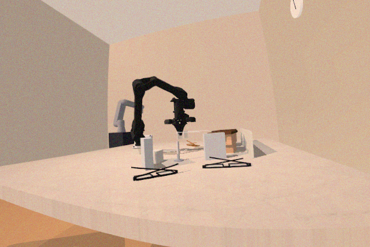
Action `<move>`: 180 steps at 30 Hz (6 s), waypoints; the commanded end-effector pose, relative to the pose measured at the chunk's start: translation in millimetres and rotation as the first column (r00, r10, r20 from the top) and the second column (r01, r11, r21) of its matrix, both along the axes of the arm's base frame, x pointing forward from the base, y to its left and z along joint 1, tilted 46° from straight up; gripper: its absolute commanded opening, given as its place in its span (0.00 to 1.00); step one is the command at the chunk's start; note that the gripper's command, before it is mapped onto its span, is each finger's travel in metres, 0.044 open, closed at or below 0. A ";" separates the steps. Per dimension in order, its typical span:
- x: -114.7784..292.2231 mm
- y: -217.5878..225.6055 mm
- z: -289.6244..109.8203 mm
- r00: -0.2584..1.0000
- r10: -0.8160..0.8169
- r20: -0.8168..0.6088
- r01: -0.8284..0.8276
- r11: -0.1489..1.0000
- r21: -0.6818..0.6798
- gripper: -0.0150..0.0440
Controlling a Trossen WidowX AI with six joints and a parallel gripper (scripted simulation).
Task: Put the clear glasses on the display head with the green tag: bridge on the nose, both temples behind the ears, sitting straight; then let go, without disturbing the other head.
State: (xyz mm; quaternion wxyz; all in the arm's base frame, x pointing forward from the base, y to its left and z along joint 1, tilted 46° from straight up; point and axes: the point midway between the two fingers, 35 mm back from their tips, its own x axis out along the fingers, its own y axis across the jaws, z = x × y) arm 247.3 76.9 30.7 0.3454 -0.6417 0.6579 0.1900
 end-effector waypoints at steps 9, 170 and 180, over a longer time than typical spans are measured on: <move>-0.6 -8.5 -8.7 1.000 0.006 -0.005 -0.006 1.000 -0.010 0.25; 140.9 -39.0 8.2 1.000 0.015 0.010 -0.015 1.000 -0.002 0.25; 150.6 -40.3 10.0 1.000 0.015 0.010 -0.015 1.000 -0.002 0.25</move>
